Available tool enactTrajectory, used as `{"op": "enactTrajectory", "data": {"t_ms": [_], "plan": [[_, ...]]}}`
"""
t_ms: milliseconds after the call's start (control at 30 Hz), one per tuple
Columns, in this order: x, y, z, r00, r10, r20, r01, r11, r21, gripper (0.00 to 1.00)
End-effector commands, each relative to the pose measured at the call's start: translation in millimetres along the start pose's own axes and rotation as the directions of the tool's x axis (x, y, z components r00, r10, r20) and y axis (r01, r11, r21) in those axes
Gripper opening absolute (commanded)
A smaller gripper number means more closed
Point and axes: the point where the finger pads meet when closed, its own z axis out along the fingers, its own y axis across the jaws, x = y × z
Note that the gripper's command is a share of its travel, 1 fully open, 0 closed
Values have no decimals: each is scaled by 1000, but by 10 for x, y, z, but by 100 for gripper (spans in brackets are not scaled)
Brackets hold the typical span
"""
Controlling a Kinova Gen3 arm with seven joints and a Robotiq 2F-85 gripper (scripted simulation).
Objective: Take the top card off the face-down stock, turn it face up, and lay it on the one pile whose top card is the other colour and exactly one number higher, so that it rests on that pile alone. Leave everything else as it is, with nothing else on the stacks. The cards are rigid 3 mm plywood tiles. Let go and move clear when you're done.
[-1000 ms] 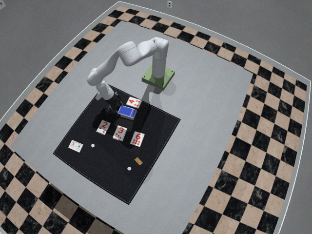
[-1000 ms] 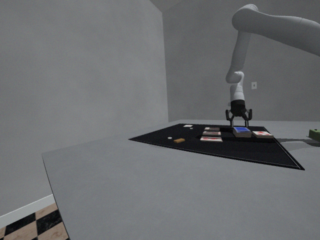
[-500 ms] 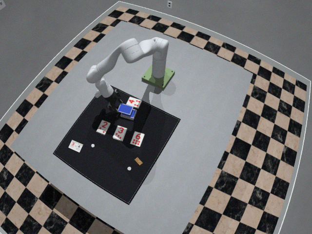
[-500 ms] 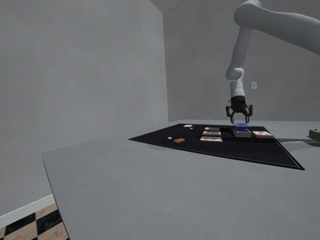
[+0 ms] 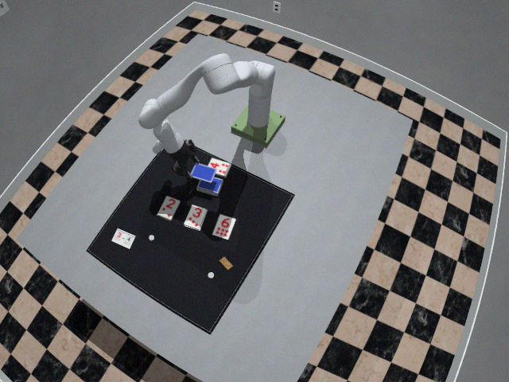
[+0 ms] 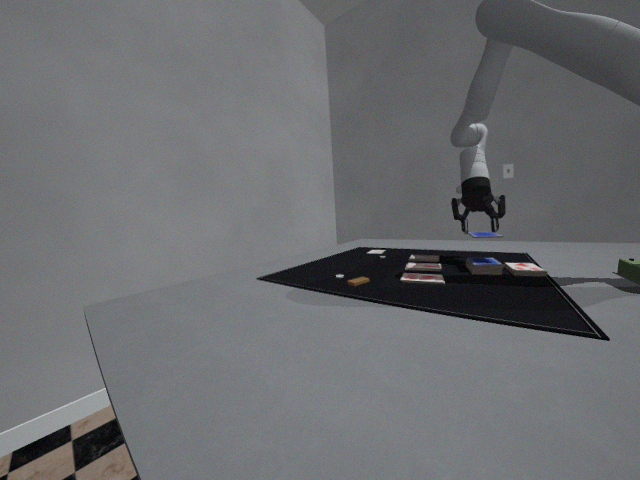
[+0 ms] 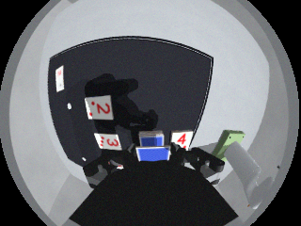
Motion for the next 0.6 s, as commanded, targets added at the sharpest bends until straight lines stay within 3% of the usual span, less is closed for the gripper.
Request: {"op": "enactTrajectory", "data": {"t_ms": [0, 567], "plan": [[-43, -36, -97, 1000, -9, -3, 9, 1000, 10, 71], [-133, -34, -319, 1000, -9, -3, 9, 1000, 10, 71]]}}
